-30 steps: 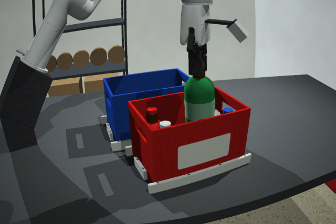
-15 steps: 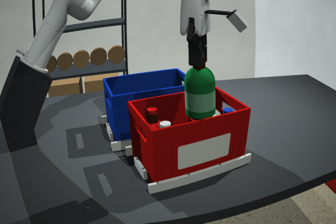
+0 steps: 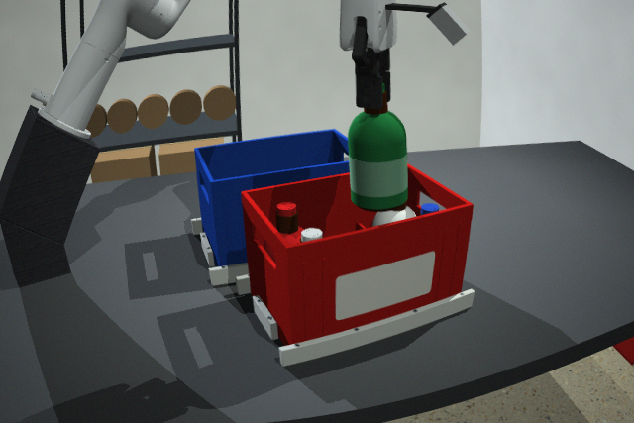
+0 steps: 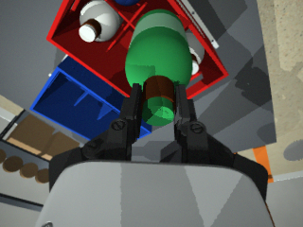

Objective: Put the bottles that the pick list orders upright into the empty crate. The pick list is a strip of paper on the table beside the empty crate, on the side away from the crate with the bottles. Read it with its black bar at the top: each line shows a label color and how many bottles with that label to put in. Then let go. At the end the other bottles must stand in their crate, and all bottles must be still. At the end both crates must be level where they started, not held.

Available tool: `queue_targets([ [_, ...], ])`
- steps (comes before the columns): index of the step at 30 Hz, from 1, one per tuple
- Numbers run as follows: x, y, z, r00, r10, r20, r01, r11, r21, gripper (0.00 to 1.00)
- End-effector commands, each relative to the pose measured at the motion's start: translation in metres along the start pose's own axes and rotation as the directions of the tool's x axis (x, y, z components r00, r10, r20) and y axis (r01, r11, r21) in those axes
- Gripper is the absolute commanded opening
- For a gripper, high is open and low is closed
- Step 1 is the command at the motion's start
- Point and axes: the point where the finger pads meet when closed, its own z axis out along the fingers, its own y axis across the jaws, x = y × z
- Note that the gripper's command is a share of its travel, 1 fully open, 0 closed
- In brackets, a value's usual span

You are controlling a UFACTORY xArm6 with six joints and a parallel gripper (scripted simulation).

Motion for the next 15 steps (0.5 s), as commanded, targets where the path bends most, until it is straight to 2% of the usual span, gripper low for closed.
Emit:
queue_targets([
  [1, 0.001, 0.000, -0.002, 1.000, -0.001, -0.003, 0.001, 1.000, -0.001, 0.00],
  [6, 0.001, 0.000, -0.002, 1.000, -0.001, -0.003, 0.001, 1.000, -0.001, 0.00],
  [15, -0.016, -0.006, -0.002, 1.000, -0.001, -0.003, 0.001, 1.000, -0.001, 0.00],
])
